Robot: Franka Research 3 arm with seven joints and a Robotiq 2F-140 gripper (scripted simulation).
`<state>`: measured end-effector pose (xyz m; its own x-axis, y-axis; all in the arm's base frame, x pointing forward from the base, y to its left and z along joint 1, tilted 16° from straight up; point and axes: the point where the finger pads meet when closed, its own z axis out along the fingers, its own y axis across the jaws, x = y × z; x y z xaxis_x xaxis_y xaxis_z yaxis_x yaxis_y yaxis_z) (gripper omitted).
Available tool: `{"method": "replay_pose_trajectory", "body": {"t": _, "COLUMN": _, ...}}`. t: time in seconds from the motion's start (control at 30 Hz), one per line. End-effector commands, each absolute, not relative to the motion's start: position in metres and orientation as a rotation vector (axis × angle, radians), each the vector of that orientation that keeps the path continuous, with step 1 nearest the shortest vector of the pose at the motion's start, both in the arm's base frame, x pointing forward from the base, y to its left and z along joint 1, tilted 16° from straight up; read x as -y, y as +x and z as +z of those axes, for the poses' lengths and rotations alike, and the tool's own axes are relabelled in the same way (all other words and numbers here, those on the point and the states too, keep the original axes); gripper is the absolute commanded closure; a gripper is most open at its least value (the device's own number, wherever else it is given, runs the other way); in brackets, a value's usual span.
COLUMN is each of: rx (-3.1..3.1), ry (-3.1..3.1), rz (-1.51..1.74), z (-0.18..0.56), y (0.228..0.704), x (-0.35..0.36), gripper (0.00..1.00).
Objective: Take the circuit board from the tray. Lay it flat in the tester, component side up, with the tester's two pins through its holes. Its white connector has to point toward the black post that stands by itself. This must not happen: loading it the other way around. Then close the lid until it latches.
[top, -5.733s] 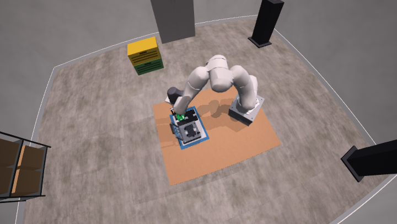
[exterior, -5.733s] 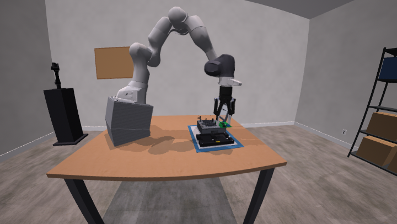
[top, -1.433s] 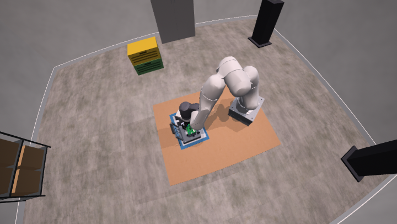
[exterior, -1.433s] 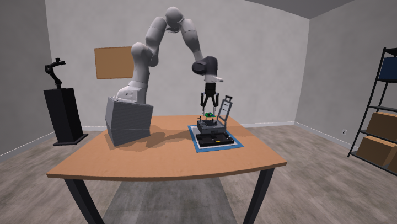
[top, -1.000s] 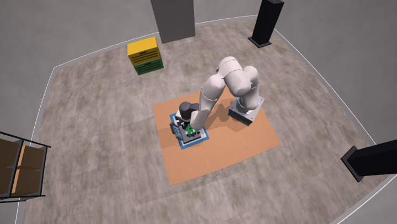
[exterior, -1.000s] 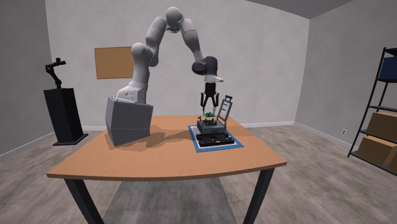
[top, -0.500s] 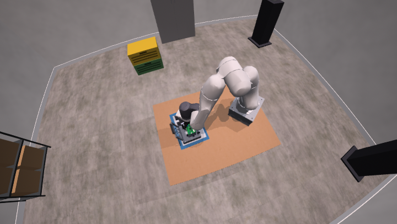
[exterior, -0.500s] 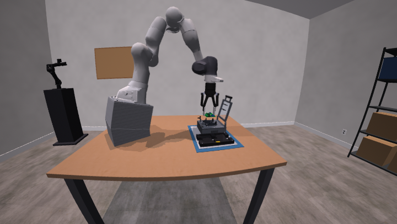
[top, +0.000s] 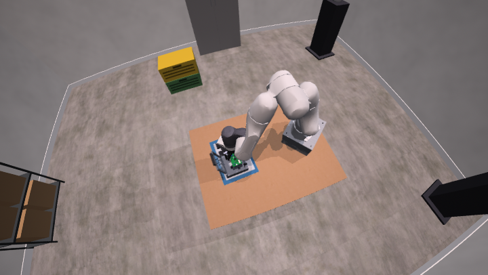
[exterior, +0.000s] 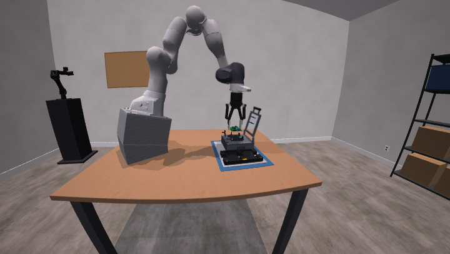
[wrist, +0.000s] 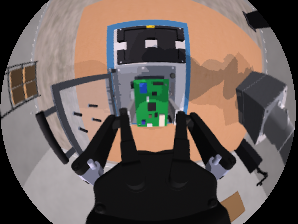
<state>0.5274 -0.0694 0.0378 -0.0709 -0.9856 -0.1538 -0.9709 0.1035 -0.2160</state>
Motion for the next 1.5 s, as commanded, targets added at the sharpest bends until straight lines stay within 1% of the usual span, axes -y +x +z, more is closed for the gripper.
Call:
{"method": "replay_pose_trajectory", "body": {"t": 0.0, "rx": -2.130, "ry": -1.933, "rz": -0.088, "z": 0.039, "y": 0.528, "x": 0.070, "gripper": 0.54}}
{"method": "replay_pose_trajectory", "body": {"t": 0.43, "rx": -2.130, "ry": -1.933, "rz": -0.088, "z": 0.035, "y": 0.530, "x": 0.070, "gripper": 0.54}}
{"method": "replay_pose_trajectory", "body": {"t": 1.47, "rx": -2.130, "ry": -1.933, "rz": -0.088, "z": -0.003, "y": 0.541, "x": 0.065, "gripper": 0.54}}
